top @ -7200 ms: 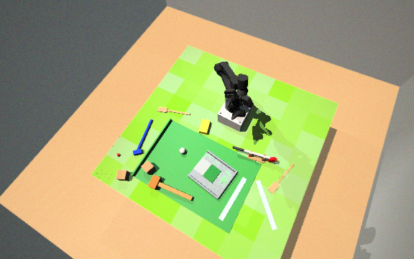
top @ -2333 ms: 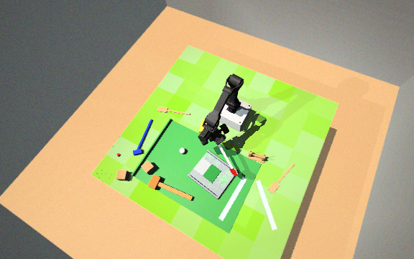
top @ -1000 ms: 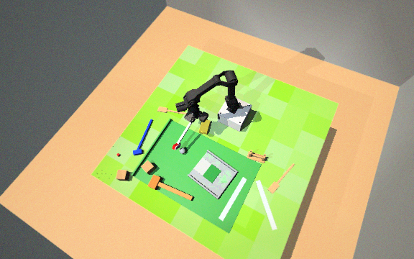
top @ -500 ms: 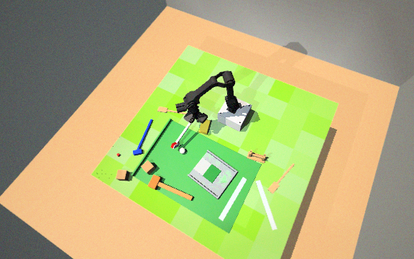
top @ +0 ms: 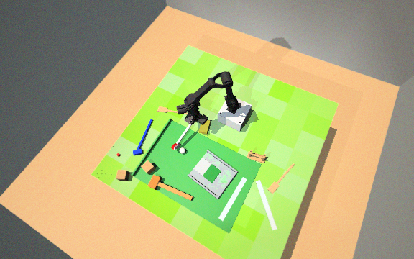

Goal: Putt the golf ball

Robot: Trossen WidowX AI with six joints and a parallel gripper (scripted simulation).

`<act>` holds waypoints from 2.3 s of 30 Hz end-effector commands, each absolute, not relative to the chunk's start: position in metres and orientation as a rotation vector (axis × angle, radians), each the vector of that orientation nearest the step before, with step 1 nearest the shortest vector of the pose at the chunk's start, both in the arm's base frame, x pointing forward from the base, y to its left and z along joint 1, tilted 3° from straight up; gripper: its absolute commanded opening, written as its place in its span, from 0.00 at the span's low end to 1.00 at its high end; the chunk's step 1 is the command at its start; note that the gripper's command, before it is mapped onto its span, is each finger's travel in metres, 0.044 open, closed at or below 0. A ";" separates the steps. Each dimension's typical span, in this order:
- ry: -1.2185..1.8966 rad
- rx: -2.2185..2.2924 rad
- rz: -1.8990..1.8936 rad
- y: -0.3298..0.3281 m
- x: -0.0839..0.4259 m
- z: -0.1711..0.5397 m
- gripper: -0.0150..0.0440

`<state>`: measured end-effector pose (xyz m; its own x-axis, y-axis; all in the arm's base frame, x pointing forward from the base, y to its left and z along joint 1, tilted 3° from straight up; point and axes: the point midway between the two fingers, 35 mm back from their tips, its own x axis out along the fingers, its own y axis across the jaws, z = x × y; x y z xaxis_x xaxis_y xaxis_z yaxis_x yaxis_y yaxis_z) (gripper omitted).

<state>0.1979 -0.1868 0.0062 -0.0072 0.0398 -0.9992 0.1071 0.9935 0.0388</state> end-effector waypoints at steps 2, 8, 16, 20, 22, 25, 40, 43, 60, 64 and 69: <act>1.573 0.115 -0.060 -0.187 0.199 -0.001 0.25; 1.577 0.114 -0.054 -0.186 0.198 -0.004 0.25; 1.577 0.114 -0.054 -0.186 0.198 -0.004 0.25; 1.576 0.114 -0.056 -0.195 0.197 -0.005 0.25; 1.575 0.114 -0.059 -0.203 0.197 -0.007 0.25; 1.574 0.113 -0.062 -0.216 0.195 -0.008 0.25; 1.575 0.120 -0.058 -0.157 0.211 -0.005 0.25; 1.573 0.120 -0.056 -0.119 0.214 -0.004 0.25; 1.572 0.122 -0.053 -0.081 0.213 0.040 0.25; 1.572 0.122 -0.053 -0.081 0.211 0.056 0.25; 1.577 0.122 -0.051 -0.080 0.211 0.048 0.25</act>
